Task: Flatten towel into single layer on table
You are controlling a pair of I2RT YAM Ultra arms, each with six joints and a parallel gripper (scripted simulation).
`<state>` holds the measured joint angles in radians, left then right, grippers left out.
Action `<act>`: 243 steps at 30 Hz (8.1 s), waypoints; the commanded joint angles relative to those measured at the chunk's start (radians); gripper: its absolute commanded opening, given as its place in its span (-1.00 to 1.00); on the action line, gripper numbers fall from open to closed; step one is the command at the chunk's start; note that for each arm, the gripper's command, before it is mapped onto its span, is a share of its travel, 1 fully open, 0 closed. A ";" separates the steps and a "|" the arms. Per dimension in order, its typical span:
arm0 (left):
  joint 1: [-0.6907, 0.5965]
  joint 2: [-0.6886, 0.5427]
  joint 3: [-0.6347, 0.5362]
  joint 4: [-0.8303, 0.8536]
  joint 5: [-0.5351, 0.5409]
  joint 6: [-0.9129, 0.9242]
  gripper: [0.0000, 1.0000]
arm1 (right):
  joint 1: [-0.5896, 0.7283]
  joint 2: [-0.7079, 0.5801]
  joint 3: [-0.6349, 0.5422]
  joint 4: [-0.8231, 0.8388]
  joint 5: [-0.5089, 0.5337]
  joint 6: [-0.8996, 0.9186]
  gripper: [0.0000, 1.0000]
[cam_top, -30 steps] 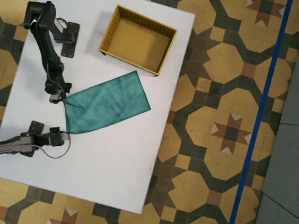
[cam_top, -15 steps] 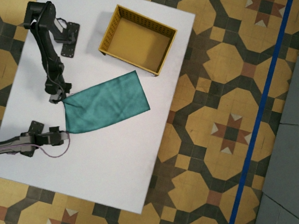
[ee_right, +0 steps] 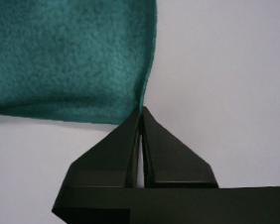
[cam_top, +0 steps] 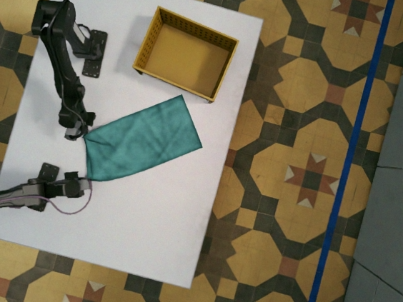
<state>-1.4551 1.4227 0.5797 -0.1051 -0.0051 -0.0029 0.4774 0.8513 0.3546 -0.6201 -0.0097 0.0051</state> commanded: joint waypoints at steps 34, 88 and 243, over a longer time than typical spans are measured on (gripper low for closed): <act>-0.098 0.260 0.171 0.061 -0.047 -0.078 -1.00 | -0.517 -0.131 -0.078 -0.117 -0.216 -0.480 -1.00; -0.088 0.051 0.522 -0.470 -0.047 -0.072 0.28 | -0.515 -0.128 0.449 -0.578 -0.215 -0.478 0.28; 1.390 -0.538 0.333 -0.849 0.006 0.003 0.28 | -0.417 0.579 0.314 -0.068 0.014 -0.014 -0.70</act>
<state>-0.0738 0.8841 0.8730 -0.9642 -0.0063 -0.0086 0.0628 1.4246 0.6853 -0.7200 -0.0025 -0.0029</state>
